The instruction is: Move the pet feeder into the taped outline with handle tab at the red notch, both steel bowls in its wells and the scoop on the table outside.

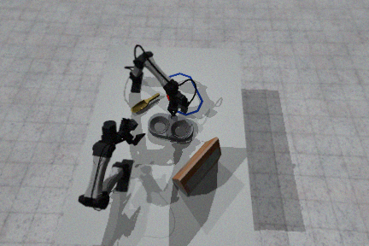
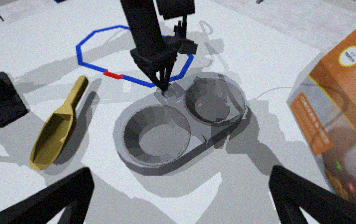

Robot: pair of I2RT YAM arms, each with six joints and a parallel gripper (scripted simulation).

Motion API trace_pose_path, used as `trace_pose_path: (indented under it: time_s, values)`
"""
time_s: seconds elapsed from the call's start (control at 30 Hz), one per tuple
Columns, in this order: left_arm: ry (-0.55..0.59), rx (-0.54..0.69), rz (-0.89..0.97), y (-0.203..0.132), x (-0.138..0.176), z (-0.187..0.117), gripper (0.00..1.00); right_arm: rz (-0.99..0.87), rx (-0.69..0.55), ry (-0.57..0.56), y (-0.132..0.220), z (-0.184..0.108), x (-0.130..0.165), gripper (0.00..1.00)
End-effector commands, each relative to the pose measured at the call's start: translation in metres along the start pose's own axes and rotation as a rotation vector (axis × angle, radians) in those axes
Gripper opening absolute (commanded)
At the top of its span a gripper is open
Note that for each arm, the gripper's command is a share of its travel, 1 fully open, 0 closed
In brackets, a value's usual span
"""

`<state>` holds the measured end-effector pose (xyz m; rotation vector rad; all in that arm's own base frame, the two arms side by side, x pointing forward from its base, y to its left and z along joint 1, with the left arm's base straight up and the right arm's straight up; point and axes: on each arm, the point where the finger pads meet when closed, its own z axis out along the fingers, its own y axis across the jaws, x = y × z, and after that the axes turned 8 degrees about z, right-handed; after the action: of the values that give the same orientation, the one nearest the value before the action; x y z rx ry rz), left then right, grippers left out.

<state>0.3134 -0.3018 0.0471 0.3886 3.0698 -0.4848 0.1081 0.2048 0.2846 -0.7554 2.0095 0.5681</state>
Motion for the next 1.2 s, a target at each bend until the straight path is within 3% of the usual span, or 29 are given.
trace_pose_path:
  time_s: [0.0, 0.47, 0.63, 1.17]
  values:
    - [-0.019, -0.018, -0.04, 0.011, -0.003, 0.003, 0.09, -0.001, 0.003, -0.002, 0.0, 0.001, 0.0, 1.0]
    - [-0.098, -0.005, -0.162, 0.018, -0.007, -0.011, 0.09, -0.025, -0.062, -0.016, 0.013, 0.0, -0.006, 1.0]
    - [-0.144, -0.009, -0.302, 0.034, 0.0, -0.017, 0.09, -0.055, -0.122, -0.027, 0.024, -0.001, -0.01, 1.0]
    - [-0.185, -0.03, -0.496, 0.062, 0.031, -0.022, 0.09, -0.133, -0.267, -0.072, 0.052, -0.007, -0.021, 1.0]
